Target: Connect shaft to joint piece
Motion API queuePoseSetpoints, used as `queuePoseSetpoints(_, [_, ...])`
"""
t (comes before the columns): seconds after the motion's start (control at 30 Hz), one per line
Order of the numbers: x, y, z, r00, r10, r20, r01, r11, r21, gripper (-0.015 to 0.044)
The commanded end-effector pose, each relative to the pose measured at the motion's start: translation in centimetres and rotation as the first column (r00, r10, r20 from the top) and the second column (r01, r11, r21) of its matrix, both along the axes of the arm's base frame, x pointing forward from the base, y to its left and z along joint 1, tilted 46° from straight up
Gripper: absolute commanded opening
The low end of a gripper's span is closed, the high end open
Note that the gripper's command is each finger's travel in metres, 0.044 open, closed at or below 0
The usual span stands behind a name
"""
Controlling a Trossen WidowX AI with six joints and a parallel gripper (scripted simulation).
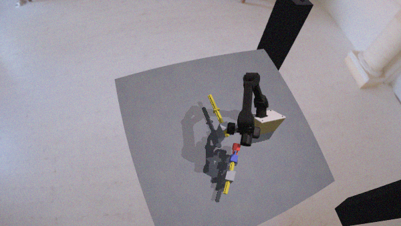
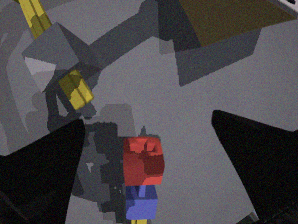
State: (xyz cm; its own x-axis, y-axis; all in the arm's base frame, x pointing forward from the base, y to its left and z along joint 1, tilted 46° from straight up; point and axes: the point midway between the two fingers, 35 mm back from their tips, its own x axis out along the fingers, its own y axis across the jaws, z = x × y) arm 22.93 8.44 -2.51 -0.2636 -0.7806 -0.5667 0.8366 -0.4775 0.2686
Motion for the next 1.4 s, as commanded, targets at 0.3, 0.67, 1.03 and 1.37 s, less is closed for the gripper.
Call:
queuePoseSetpoints(0.3, [-0.4,-2.5,-2.6,0.999,-0.026,0.041,0.027,0.999,-0.020,0.0440])
queuePoseSetpoints(0.67, [-0.6,-4.0,-4.5,0.998,-0.032,0.050,0.034,0.999,-0.024,0.0440])
queuePoseSetpoints(1.03, [1.4,-2.2,-6.6,0.998,-0.032,0.052,0.034,0.999,-0.022,0.0440])
queuePoseSetpoints(1.37, [1.9,-2.1,-7.7,0.998,-0.032,0.053,0.034,0.999,-0.022,0.0440])
